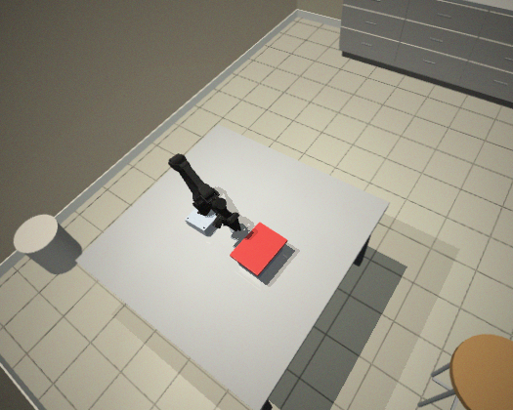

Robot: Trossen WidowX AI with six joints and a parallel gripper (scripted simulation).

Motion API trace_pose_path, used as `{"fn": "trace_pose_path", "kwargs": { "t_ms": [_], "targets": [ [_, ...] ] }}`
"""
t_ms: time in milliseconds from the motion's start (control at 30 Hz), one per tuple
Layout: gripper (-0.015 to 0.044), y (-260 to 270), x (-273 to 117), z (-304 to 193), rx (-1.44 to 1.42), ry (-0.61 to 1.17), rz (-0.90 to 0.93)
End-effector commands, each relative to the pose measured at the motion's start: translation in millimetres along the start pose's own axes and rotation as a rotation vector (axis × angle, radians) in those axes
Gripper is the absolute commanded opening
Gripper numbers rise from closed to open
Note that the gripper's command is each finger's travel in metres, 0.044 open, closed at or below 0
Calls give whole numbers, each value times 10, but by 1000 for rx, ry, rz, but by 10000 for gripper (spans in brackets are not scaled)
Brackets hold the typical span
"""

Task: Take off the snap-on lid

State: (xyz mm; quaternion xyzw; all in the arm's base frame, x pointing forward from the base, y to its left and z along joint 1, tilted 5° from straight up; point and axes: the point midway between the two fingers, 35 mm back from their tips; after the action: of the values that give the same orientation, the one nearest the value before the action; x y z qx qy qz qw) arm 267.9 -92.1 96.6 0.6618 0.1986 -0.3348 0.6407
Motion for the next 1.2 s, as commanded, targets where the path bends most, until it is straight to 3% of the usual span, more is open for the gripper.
{"fn": "trace_pose_path", "kwargs": {
  "t_ms": [0,1167],
  "targets": [
    [235,-28,40,-5,-6,0,14],
    [235,3,570,2,-6,0,16]
  ]
}}
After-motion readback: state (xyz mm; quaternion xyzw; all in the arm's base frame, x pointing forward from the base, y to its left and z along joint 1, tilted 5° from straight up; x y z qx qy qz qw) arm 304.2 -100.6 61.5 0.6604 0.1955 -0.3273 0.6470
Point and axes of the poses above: the point midway between the two fingers, 35 mm back from their tips, its own x axis out along the fingers, its own y axis across the jaws, z = x × y, and after that the axes turned 6 degrees about -x, right-handed
